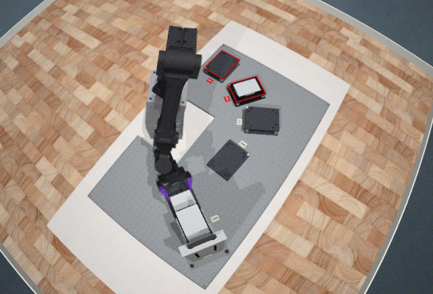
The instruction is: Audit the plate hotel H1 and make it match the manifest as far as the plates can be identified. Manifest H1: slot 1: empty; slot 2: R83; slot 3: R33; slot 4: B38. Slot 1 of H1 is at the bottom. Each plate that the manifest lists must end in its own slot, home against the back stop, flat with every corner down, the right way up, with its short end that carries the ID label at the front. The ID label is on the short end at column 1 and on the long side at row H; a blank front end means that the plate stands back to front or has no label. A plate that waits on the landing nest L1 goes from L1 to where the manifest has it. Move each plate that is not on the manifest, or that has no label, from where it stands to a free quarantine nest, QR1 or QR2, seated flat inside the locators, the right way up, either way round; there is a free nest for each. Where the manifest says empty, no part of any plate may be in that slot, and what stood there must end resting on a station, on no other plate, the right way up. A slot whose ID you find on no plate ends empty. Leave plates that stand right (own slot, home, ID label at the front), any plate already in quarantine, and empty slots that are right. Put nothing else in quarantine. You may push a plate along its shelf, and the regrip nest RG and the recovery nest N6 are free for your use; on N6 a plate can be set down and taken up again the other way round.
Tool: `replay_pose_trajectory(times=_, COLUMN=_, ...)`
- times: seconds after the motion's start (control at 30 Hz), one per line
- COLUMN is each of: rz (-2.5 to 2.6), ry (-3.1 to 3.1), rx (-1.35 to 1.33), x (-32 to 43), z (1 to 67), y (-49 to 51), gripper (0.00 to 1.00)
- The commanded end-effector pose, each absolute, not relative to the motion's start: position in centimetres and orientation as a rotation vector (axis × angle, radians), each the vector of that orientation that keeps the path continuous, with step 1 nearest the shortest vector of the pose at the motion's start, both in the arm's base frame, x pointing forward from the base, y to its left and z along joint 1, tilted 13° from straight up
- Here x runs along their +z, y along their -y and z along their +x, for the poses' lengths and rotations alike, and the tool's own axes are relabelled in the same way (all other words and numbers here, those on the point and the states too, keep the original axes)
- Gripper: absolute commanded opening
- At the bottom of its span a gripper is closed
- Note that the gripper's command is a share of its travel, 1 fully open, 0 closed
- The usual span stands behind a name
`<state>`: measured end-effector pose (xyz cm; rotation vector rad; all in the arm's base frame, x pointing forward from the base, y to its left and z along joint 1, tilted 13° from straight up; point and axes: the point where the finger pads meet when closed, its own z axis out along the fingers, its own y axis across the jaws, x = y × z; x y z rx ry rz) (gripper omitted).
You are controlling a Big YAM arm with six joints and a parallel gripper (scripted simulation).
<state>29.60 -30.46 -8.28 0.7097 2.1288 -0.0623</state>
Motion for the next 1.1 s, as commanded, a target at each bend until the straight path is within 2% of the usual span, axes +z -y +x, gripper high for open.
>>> replay_pose_trajectory(times=0.0, rz=0.699, ry=-2.106, rx=-0.085, x=-7.4, z=30.0, y=31.4, gripper=0.86)
replay_pose_trajectory(times=1.07, rz=0.718, ry=-2.116, rx=-0.067, x=-8.4, z=31.5, y=32.1, gripper=0.86)
